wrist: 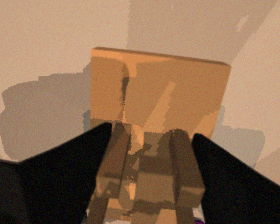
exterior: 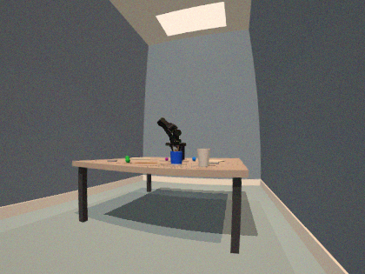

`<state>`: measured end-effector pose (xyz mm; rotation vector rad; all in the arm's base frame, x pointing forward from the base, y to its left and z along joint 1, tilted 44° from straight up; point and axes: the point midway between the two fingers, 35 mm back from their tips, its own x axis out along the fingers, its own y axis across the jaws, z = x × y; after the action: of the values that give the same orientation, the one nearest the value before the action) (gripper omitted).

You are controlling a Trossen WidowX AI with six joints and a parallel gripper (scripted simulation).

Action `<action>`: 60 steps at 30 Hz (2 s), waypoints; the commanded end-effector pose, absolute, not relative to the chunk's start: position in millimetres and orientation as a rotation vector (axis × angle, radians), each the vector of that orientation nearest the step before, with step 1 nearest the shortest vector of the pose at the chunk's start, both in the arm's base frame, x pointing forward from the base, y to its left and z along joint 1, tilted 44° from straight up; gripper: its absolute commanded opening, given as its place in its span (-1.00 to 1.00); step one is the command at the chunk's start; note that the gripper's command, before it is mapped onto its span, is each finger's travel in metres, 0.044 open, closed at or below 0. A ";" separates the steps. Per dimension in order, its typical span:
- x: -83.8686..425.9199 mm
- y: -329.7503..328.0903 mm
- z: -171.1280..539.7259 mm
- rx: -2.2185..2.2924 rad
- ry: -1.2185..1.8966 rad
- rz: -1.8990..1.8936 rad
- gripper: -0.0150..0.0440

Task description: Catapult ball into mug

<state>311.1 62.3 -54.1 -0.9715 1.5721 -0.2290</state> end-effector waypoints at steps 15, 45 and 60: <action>314.9 51.9 -68.5 -0.961 1.554 -0.234 -0.49; 315.5 34.3 -85.7 -0.956 1.561 -0.239 0.13; 307.9 101.4 -15.7 -0.953 1.564 -0.233 1.00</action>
<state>310.1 64.9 -53.9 -0.9631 1.5872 -0.2405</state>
